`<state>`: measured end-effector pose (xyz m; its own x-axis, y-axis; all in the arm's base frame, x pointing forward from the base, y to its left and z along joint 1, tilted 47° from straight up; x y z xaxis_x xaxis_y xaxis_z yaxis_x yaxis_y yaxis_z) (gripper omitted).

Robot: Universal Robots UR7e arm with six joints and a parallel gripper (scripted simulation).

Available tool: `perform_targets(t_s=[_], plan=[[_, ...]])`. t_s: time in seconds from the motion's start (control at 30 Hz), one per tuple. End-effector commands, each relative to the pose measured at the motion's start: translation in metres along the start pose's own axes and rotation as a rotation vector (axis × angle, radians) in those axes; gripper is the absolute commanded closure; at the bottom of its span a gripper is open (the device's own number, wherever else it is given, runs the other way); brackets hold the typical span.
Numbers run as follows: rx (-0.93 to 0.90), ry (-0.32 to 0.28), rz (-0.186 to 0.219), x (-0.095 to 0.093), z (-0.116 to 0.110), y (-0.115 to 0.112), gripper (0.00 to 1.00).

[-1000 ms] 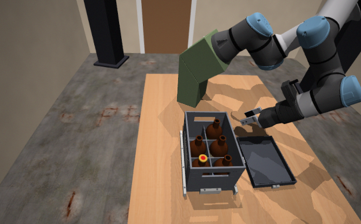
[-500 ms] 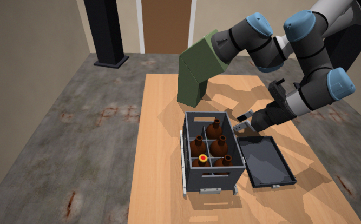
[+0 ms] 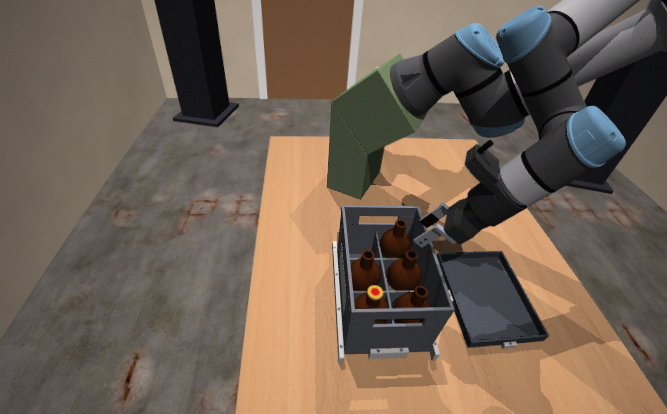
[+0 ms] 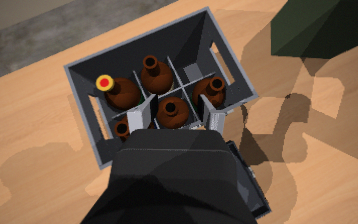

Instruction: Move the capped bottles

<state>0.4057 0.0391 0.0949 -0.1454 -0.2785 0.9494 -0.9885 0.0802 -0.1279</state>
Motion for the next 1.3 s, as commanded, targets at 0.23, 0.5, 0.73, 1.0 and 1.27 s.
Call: perform_targets(t_s=[0.23, 0.5, 0.73, 1.0, 1.27], plan=[[0.066, -0.067, 0.036, -0.011, 0.026, -0.006, 0.0], [0.133, -0.135, 0.072, -0.023, 0.052, -0.013, 0.0], [0.155, -0.156, 0.086, -0.025, 0.059, -0.013, 0.0], [0.222, -0.225, 0.122, -0.034, 0.08, -0.017, 0.0], [0.252, -0.254, 0.141, -0.035, 0.084, -0.017, 0.0]])
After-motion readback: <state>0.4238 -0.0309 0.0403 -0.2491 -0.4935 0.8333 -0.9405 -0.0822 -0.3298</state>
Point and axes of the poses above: the point where the finger pads meet when closed, its own x axis back along the fingers, its own y axis across the jaws, z = x × y, the point moved 5 cm from there along x, back along the fingers, and after that the axes turned 15 degrees about x, right-handed, at the moved point
